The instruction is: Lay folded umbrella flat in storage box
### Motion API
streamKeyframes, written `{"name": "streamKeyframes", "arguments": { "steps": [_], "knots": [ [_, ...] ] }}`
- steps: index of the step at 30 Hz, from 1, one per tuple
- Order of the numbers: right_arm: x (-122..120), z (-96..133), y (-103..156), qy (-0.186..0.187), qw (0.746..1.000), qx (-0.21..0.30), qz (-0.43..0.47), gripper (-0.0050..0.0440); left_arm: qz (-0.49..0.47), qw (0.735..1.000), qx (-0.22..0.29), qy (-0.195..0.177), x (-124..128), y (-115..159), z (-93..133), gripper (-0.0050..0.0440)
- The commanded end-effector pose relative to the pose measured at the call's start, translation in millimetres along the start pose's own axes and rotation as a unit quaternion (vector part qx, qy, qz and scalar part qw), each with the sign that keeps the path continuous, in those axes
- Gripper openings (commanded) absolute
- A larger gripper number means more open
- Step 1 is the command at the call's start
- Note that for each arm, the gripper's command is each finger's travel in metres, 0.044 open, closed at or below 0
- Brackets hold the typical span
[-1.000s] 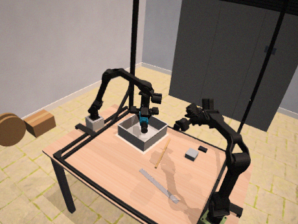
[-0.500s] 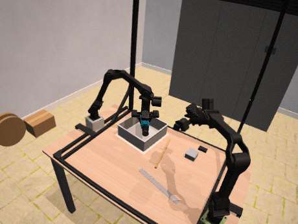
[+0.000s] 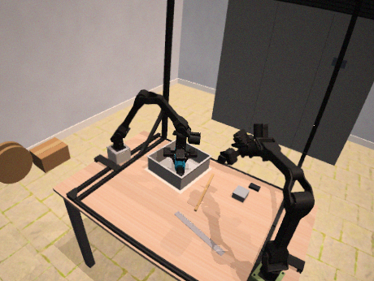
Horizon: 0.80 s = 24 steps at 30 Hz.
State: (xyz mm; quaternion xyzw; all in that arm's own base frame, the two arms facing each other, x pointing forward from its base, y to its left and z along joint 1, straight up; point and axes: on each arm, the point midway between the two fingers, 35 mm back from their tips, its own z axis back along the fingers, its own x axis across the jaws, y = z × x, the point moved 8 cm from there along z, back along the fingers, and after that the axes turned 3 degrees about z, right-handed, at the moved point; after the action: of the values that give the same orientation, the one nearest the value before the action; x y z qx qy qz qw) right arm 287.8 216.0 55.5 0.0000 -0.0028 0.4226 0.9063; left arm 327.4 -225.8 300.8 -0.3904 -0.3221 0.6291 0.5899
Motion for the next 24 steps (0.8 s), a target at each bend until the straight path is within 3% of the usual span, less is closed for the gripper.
{"name": "streamKeyframes", "arguments": {
  "steps": [1, 8, 11, 13, 22, 24],
  "knots": [
    [-0.9, -7.2, 0.1, 0.003, 1.0, 0.001, -0.001, 0.0, -0.003, 1.0, 0.001, 0.0, -0.2, 0.6, 0.3, 0.04],
    [-1.2, -16.3, 0.2, 0.003, 1.0, 0.001, -0.001, 0.0, -0.003, 1.0, 0.001, 0.0, -0.2, 0.6, 0.3, 0.04],
    [-1.2, -16.3, 0.2, 0.003, 1.0, 0.001, -0.001, 0.0072, -0.003, 1.0, 0.001, 0.0, -0.2, 0.6, 0.3, 0.04],
    [-1.2, -16.3, 0.2, 0.003, 1.0, 0.001, -0.001, 0.0072, -0.003, 1.0, 0.001, 0.0, -0.2, 0.6, 0.3, 0.04],
    [-1.2, -16.3, 0.2, 0.003, 1.0, 0.001, -0.001, 0.0288, -0.003, 1.0, 0.001, 0.0, -0.2, 0.6, 0.3, 0.04],
    [-1.2, -16.3, 0.2, 0.003, 1.0, 0.001, -0.001, 0.0296, -0.003, 1.0, 0.001, 0.0, -0.2, 0.6, 0.3, 0.04]
  ]
}}
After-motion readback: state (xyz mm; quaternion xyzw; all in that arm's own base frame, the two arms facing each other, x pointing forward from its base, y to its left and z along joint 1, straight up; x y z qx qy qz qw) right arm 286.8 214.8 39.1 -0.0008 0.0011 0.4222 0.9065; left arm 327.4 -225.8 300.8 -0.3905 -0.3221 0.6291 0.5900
